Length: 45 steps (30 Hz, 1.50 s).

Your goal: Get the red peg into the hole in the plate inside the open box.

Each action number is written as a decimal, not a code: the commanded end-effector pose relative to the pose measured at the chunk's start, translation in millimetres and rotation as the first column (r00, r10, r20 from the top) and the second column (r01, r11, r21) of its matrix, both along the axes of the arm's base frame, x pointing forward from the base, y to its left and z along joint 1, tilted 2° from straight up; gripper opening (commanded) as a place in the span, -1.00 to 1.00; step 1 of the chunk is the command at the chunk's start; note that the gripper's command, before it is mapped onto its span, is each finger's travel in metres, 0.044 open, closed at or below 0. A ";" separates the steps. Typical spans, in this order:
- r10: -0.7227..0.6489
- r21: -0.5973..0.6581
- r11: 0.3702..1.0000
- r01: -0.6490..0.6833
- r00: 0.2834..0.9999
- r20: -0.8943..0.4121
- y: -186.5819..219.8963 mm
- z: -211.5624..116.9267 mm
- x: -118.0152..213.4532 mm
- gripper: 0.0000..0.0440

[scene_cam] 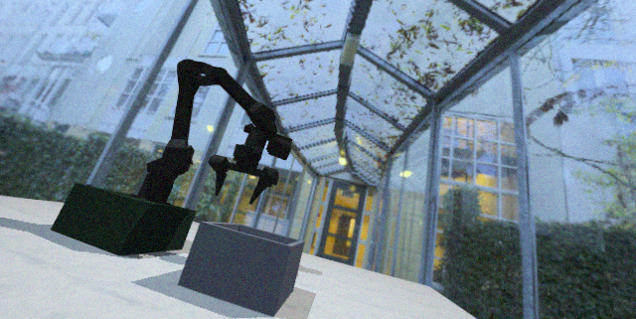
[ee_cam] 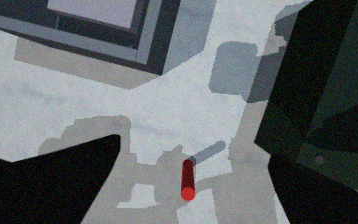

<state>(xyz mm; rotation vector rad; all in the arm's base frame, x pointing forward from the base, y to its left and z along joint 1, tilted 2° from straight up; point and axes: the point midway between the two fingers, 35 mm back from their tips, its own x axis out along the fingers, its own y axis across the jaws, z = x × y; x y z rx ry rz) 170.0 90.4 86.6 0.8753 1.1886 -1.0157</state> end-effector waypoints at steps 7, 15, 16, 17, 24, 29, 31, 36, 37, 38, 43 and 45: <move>0.068 -0.003 0.998 -0.069 0.994 -0.083 15.2 -45.6 -8.5 1.00; 0.112 0.035 0.993 -0.110 0.992 -0.060 27.5 -83.3 -6.7 1.00; 0.117 0.041 0.992 -0.115 0.992 -0.055 29.0 -87.7 -6.6 1.00; 0.123 0.046 0.992 -0.120 0.991 -0.049 30.4 -91.9 -6.6 1.00; 0.153 0.075 0.986 -0.150 0.988 -0.028 37.9 -114.6 -9.4 0.92; 0.159 0.086 0.984 -0.155 0.986 -0.048 39.6 -124.5 -15.4 0.50; 0.160 0.091 0.984 -0.154 0.985 -0.062 39.8 -127.0 -17.9 0.28; 0.175 0.116 0.980 -0.164 0.980 -0.095 42.8 -128.0 -19.9 -0.31; 0.179 0.122 0.978 -0.166 0.979 -0.101 43.5 -127.7 -19.8 -0.43; 0.183 0.128 0.977 -0.169 0.977 -0.107 44.1 -127.2 -19.6 -0.55; 0.196 0.158 0.972 -0.175 0.971 -0.134 46.2 -124.9 -17.5 -1.00; 0.205 0.154 0.971 -0.184 0.971 -0.127 45.7 -121.6 -14.1 -1.00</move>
